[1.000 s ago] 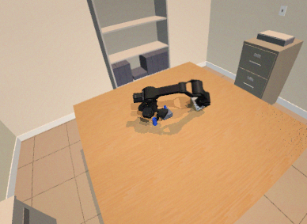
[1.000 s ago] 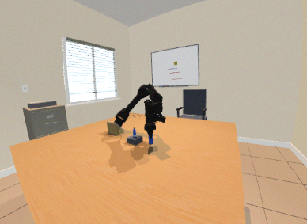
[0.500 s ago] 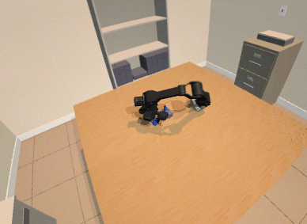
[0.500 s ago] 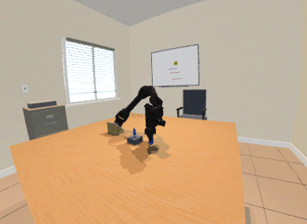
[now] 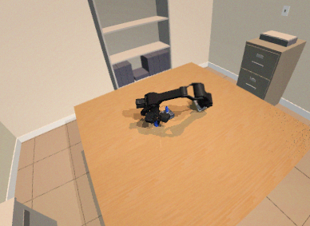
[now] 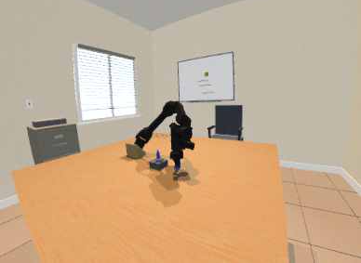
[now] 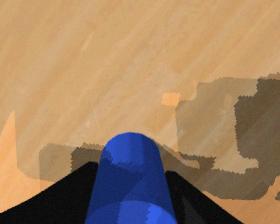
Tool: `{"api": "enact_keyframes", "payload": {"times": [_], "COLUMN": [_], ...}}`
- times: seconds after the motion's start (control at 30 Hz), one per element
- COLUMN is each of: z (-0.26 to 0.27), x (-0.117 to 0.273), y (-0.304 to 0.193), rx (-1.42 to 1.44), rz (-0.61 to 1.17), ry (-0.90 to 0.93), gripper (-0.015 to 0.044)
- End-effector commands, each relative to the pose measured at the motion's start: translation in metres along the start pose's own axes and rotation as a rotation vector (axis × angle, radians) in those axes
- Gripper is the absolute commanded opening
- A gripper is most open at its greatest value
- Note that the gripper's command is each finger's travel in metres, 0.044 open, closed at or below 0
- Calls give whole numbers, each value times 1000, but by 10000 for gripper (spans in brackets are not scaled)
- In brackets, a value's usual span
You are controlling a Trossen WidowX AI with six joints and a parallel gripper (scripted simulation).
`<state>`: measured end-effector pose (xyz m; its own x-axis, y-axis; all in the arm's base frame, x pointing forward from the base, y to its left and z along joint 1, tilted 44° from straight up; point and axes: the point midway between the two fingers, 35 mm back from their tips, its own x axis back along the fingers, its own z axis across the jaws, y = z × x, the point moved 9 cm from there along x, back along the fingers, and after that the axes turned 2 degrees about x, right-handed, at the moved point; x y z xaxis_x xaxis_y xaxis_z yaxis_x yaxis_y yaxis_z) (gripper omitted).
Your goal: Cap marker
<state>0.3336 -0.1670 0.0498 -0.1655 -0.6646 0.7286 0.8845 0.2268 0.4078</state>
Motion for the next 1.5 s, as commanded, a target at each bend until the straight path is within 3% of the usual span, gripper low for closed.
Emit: {"api": "enact_keyframes", "payload": {"times": [0.0,0.13,0.9,1.47], "z": [0,-1,0,15], "x": [0,6,61,97], "y": [0,0,-1,-66], "rx": [-2,-2,-3,-9], "rz": [-4,-4,-2,7], "ry": [1,0,-1,-9], "gripper": [86,0,0,0]}}
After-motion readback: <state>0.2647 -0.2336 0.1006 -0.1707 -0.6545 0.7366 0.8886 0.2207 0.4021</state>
